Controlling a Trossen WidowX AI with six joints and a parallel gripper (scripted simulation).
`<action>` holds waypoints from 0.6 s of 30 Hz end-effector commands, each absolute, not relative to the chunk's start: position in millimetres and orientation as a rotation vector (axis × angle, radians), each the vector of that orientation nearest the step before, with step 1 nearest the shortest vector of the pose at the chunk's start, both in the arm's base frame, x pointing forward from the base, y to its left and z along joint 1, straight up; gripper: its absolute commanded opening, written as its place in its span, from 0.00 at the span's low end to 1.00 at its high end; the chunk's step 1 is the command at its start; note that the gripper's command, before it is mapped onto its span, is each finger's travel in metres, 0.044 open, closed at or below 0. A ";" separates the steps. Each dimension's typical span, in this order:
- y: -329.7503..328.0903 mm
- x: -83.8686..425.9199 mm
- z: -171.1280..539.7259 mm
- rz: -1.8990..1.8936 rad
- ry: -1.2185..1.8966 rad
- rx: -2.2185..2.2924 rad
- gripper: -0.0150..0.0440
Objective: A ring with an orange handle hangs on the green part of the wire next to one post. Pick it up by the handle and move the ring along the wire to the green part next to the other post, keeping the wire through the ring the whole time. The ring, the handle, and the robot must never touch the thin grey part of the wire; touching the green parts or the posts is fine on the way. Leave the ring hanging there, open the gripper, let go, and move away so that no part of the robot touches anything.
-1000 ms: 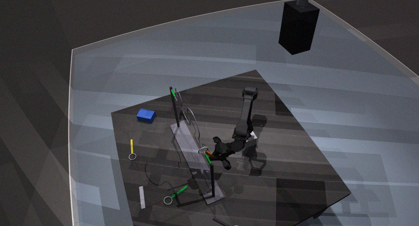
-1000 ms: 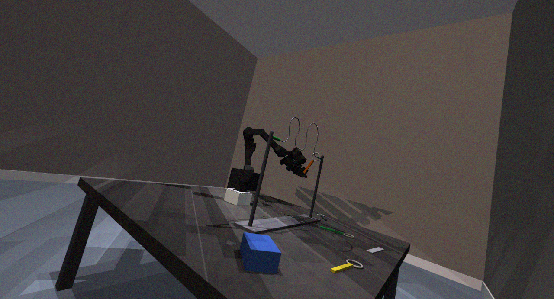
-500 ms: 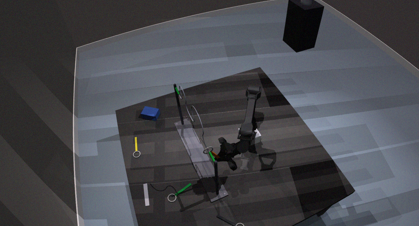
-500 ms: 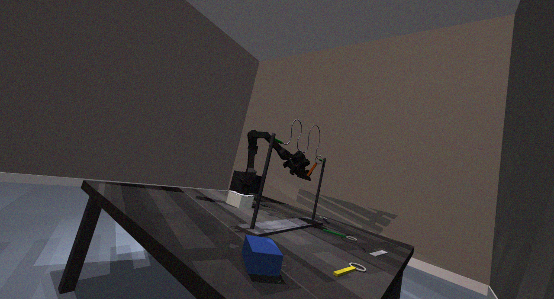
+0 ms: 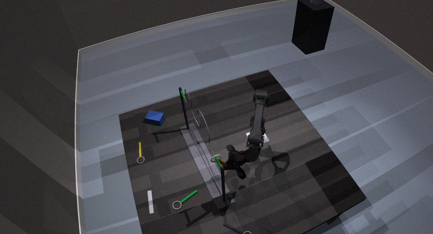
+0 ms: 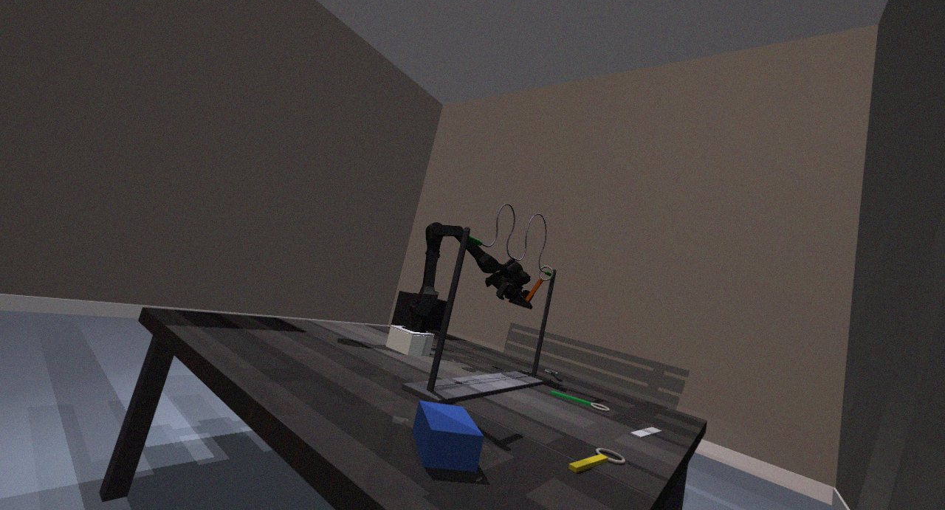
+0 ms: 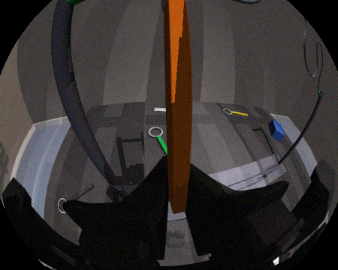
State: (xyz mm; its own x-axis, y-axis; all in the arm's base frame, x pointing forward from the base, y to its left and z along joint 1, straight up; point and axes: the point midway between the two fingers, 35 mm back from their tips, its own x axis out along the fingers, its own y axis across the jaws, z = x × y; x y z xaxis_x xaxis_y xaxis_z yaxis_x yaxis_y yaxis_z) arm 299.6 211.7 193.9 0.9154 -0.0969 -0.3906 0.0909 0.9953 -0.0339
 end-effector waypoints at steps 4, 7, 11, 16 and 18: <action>220.8 299.8 196.6 -0.098 0.397 -0.007 0.00; 223.8 299.7 196.7 -0.098 0.397 -0.007 0.00; 227.8 299.6 196.8 -0.098 0.397 -0.006 0.00; 229.6 299.6 195.3 -0.098 0.396 -0.006 0.00; 229.7 299.7 193.1 -0.098 0.396 -0.006 0.00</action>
State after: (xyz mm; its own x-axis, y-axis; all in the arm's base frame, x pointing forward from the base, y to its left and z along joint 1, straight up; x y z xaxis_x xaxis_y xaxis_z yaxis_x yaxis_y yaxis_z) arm 299.1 227.8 193.5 0.9159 -0.0948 -0.3900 0.0892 0.9955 -0.0325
